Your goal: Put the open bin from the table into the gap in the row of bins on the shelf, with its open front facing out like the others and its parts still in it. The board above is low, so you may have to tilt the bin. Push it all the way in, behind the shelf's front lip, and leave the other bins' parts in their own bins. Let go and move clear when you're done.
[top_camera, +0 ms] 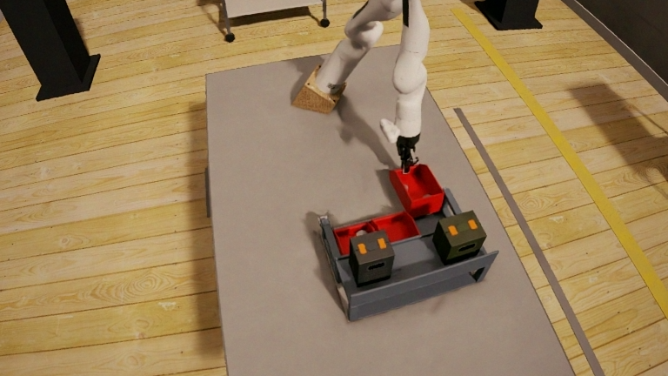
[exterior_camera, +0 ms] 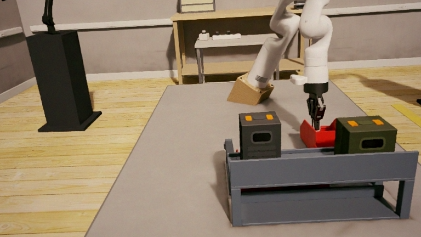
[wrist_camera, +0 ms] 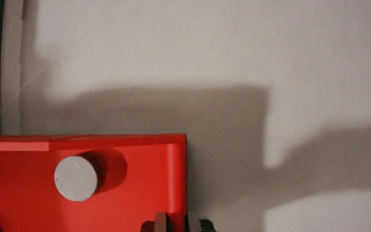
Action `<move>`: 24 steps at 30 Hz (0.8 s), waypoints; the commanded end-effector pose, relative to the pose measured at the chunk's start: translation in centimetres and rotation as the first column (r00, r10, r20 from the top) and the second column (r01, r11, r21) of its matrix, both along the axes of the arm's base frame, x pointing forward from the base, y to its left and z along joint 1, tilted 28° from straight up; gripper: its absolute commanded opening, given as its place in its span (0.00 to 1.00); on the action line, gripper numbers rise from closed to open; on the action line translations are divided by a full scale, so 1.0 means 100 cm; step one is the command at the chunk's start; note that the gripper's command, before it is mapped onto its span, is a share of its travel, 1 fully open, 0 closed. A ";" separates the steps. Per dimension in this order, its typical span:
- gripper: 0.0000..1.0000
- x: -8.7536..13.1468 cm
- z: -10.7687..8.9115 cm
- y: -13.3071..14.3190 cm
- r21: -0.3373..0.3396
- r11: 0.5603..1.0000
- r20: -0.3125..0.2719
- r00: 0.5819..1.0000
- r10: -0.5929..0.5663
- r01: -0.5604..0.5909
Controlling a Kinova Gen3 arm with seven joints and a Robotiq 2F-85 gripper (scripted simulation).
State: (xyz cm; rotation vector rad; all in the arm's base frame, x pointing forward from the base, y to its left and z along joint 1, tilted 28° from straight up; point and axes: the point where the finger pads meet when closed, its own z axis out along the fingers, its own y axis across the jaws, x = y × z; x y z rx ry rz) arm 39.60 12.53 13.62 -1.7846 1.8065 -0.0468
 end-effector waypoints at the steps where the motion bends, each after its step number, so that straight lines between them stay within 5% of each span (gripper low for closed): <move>1: 0.10 -0.001 0.005 -0.001 0.000 1.000 0.003 1.000 0.001 -0.001; 24: 0.10 -0.004 0.017 -0.006 0.000 1.000 0.003 1.000 0.001 -0.001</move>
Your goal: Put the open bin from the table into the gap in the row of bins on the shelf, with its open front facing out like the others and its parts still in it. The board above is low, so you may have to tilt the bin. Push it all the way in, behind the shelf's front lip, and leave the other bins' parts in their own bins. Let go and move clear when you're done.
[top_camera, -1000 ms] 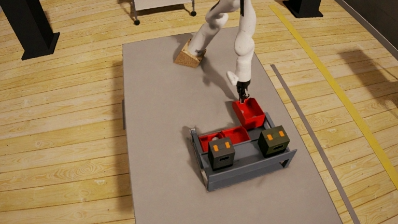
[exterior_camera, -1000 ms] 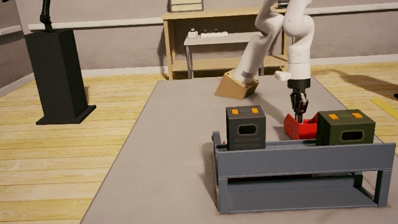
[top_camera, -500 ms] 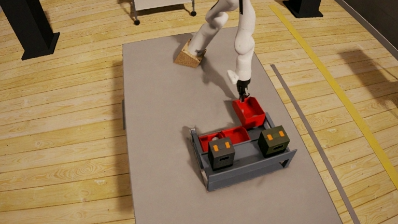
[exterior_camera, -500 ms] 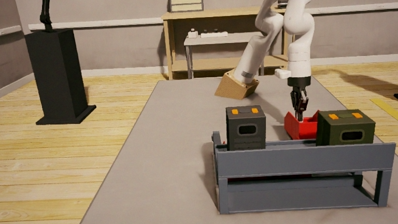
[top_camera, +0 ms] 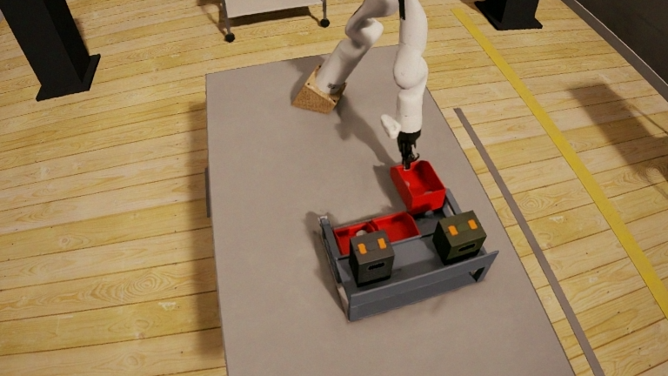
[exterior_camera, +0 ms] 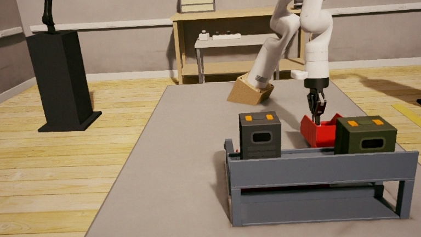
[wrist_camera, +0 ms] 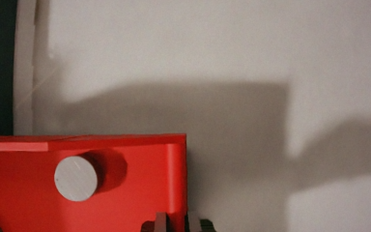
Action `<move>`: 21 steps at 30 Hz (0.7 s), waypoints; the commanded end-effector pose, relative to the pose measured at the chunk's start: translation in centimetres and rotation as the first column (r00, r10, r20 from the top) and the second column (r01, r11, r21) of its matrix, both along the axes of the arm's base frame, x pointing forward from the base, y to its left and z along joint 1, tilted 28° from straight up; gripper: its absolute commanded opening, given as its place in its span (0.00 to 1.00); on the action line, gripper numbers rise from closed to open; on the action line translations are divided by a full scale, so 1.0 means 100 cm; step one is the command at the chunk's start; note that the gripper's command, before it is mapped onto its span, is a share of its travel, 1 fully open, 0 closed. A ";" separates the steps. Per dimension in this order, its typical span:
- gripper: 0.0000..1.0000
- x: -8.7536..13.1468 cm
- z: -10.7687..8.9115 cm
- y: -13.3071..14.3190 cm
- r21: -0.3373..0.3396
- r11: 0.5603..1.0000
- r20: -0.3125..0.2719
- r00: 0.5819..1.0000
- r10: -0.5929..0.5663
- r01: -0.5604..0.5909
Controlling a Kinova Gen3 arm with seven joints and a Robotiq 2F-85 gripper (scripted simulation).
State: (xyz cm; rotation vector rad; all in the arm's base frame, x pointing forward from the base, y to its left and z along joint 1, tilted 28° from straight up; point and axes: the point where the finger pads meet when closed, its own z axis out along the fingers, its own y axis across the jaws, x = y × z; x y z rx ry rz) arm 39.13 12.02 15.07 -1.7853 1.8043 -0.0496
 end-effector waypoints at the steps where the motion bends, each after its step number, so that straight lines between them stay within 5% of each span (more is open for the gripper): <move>1: 0.10 0.001 0.002 -0.001 0.002 1.000 0.001 1.000 0.000 0.000; 21: 0.10 0.001 0.008 -0.004 0.002 1.000 0.001 1.000 0.000 0.000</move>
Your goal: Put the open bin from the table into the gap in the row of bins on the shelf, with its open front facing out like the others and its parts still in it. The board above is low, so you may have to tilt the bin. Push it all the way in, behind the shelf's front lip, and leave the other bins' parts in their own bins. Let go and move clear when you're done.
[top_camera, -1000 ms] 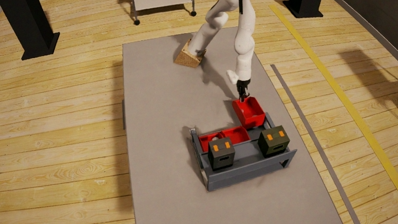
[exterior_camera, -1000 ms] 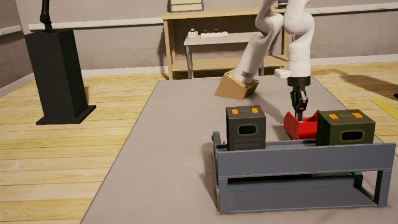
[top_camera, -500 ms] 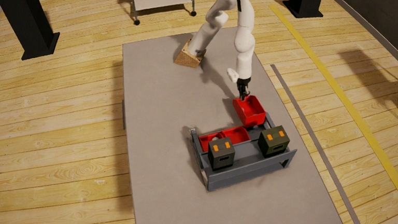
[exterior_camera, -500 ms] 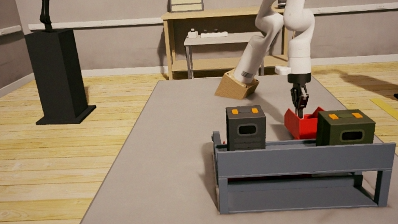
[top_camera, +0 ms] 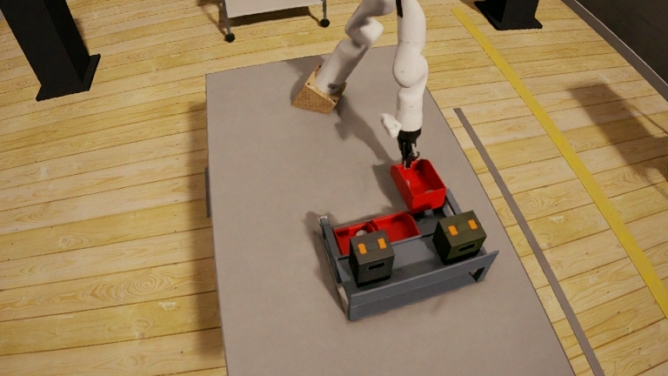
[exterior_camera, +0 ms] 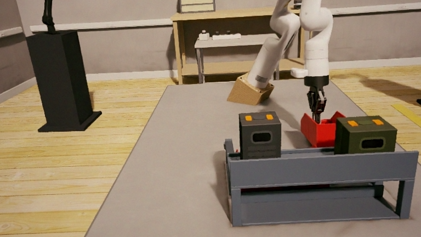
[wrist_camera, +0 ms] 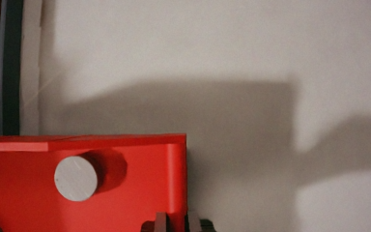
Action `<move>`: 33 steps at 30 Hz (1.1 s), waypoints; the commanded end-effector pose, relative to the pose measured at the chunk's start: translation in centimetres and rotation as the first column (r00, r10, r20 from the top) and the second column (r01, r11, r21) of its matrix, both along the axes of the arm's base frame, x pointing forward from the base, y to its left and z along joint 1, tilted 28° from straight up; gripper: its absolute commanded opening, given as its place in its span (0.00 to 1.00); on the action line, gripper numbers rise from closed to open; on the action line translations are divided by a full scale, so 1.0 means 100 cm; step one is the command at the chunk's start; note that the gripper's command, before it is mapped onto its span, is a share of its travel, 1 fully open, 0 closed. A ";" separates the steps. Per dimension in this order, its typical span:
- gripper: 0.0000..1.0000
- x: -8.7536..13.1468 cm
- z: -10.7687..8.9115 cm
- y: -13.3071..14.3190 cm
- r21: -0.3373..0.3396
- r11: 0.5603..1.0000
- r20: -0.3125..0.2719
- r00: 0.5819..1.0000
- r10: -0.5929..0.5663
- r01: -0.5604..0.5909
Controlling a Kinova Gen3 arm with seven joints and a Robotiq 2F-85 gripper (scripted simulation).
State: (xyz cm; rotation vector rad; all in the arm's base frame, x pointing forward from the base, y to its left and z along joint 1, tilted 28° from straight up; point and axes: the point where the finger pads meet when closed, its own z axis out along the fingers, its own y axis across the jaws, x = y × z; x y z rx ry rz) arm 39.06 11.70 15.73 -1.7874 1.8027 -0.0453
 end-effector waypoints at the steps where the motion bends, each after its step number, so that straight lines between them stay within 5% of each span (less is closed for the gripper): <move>1: 0.10 0.001 0.001 -0.001 0.000 1.000 0.003 1.000 -0.003 0.003; 33: 0.10 0.002 -0.002 0.001 0.000 1.000 0.003 1.000 -0.003 0.003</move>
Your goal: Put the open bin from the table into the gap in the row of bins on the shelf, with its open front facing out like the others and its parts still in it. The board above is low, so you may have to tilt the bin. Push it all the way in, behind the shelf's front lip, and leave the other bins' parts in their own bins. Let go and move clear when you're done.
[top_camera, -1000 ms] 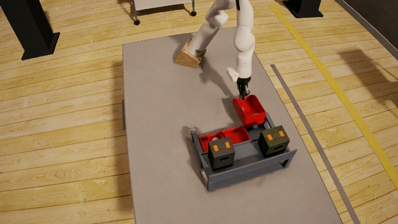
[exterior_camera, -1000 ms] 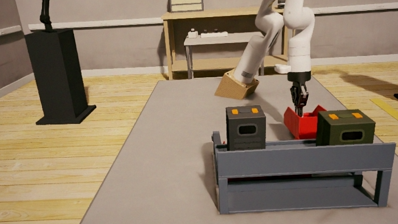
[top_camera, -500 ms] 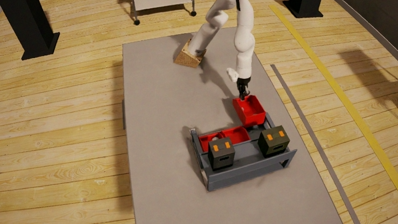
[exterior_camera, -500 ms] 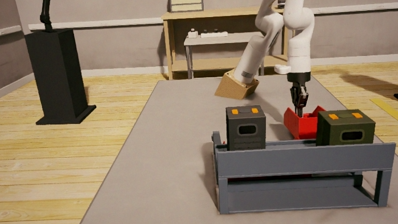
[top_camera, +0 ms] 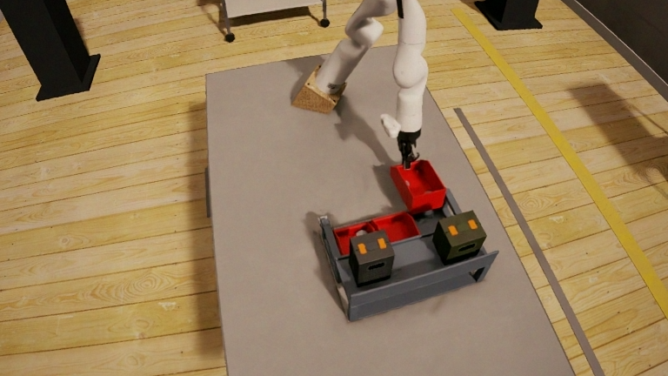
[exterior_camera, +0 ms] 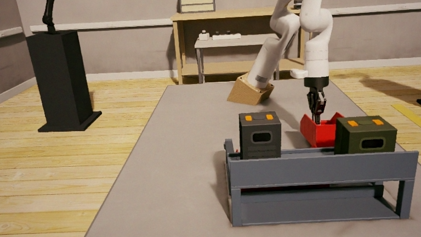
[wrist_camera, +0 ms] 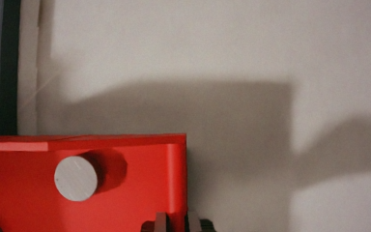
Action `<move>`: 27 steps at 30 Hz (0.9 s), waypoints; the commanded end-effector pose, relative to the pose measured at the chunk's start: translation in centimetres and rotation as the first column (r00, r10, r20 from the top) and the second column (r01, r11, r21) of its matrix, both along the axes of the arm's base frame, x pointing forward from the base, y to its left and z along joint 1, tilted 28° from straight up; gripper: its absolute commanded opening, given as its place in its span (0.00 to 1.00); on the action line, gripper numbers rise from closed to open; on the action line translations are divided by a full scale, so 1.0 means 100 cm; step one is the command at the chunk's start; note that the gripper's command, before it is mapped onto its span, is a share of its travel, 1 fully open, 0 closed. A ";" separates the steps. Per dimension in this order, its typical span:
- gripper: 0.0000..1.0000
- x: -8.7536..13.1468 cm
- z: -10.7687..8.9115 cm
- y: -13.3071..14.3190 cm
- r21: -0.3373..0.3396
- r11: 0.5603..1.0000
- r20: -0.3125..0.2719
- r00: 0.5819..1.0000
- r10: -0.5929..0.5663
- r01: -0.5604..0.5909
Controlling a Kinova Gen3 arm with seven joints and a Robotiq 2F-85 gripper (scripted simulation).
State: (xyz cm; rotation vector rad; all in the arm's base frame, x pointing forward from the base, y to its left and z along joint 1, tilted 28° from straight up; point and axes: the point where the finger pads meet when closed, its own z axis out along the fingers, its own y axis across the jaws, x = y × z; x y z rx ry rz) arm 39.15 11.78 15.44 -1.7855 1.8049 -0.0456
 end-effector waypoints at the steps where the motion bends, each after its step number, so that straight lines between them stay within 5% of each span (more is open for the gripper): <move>1: 0.10 0.001 0.001 0.000 0.000 1.000 0.003 1.000 -0.001 0.001; 21: 0.10 0.001 0.000 0.000 0.000 1.000 0.003 1.000 -0.001 0.001; 27: 0.10 0.000 0.000 0.000 -0.004 1.000 -0.054 0.998 0.022 -0.023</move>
